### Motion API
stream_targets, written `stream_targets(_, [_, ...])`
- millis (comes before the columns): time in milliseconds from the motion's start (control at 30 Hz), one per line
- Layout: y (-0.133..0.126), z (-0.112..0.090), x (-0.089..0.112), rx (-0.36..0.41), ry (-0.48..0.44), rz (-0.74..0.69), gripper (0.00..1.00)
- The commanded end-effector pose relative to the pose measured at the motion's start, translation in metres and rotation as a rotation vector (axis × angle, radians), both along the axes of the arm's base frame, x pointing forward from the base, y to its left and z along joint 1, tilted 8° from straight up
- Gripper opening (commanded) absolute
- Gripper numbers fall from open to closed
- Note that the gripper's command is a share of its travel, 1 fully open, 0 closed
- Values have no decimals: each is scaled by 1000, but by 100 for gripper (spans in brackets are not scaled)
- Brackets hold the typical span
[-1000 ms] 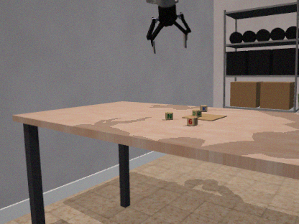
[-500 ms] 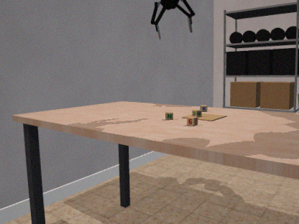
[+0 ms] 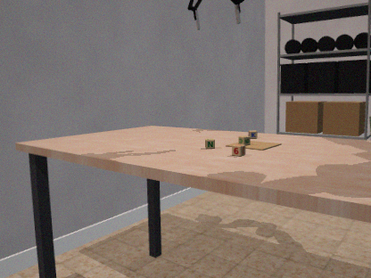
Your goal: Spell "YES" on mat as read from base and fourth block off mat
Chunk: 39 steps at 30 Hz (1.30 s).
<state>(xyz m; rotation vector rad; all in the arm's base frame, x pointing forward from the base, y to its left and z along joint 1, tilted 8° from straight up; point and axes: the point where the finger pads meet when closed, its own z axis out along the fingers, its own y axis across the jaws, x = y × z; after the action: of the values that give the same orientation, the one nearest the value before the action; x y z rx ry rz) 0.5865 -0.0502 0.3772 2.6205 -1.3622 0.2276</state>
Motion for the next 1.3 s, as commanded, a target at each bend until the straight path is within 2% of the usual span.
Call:
stream_targets(0, [16,11,-17,78,62,97,100])
stream_targets(267, [47,43,-31,212,73,164,100])
stream_targets(367, [48,44,-31,215,73,167,100])
stream_targets(433, [10,-1,5,82,24,129,100])
stream_targets(567, [-16,-36,32,-28,-19,127,100])
stream_targets(700, [-30,-60,48,-99,-50,143,100])
stream_targets(867, [-41,-93,69,-185,-95,189,100])
stream_targets(933, [-41,-93,69,-185,-95,189,100])
stream_targets(967, [-43,-111,79,-226,-120,225,100])
stream_targets(1100, [-38,-146,92,-280,-162,307,100])
stream_targets(1267, [-22,-185,98,-309,-200,412,100])
